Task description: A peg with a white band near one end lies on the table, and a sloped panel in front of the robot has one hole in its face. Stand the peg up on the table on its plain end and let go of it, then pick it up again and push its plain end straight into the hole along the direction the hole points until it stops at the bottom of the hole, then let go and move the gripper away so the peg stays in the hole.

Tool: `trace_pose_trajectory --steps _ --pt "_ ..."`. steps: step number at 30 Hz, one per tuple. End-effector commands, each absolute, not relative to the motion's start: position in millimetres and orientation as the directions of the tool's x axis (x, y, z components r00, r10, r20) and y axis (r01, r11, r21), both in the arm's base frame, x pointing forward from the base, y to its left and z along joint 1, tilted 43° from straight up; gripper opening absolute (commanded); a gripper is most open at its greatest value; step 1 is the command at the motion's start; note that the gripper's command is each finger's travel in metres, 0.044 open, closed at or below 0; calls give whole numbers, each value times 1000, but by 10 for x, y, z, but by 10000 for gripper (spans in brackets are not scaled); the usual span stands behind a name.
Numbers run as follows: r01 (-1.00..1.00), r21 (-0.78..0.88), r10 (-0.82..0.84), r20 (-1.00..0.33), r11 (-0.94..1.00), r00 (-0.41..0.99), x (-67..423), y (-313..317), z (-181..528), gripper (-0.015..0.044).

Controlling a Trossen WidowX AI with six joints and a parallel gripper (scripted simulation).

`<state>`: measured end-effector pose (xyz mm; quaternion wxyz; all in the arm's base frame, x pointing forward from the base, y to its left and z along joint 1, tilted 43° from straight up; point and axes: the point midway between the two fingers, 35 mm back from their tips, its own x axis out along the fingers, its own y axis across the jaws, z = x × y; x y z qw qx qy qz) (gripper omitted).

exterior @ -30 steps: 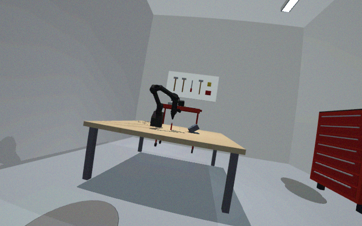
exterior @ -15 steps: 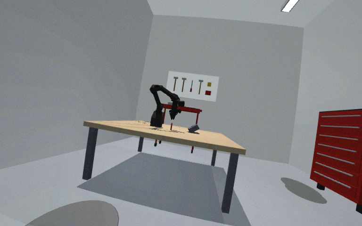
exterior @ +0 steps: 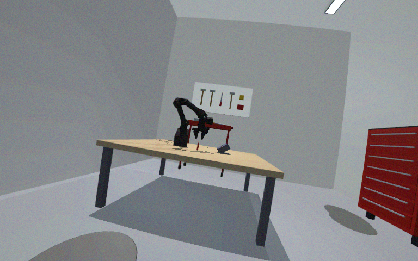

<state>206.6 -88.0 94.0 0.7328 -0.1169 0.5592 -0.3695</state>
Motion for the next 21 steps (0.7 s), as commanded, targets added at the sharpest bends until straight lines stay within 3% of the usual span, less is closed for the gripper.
trace_pose_trajectory --steps 1,21 --pt "496 -553 -676 -730 670 98 2057 -903 915 440" --pt "500 -549 -673 -733 670 98 2100 -1040 748 440"
